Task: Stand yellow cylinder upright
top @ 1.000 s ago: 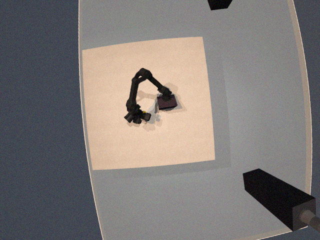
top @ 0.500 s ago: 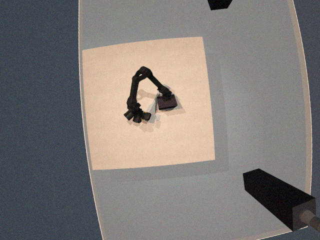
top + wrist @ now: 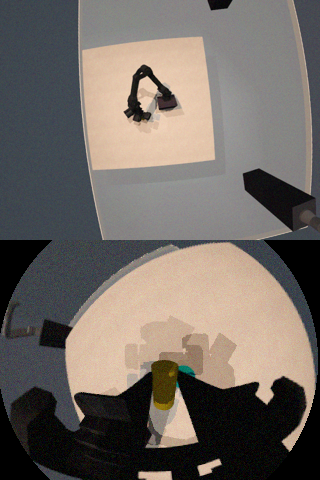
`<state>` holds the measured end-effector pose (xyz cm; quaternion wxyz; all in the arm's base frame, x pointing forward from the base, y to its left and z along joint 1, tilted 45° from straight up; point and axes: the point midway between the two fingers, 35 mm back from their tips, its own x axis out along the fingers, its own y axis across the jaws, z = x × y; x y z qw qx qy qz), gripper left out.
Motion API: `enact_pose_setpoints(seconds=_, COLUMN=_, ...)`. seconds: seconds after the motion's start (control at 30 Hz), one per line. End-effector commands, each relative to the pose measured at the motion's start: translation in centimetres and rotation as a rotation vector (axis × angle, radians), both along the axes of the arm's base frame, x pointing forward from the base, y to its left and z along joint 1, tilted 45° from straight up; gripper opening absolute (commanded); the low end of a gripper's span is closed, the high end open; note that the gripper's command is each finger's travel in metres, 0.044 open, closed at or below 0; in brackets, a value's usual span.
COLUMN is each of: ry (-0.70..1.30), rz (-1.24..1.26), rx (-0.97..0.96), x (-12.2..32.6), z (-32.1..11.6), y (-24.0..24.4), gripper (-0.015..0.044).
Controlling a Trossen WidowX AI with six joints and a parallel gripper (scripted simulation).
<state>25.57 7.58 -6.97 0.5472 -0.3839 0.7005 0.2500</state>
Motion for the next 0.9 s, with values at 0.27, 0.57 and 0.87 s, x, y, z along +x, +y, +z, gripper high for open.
enact_pose_setpoints(seconds=0.27, ry=-0.015, rz=0.000, rx=0.086, x=-0.24, z=-0.35, y=-0.20, gripper=0.0105)
enact_pose_setpoints(seconds=0.57, ry=-0.036, rz=0.003, rx=0.148, x=-0.23, z=-0.49, y=-0.26, gripper=0.0105)
enact_pose_setpoints(seconds=0.87, ry=-0.061, rz=0.010, rx=0.209, x=-0.21, z=-0.56, y=-0.32, gripper=0.0105)
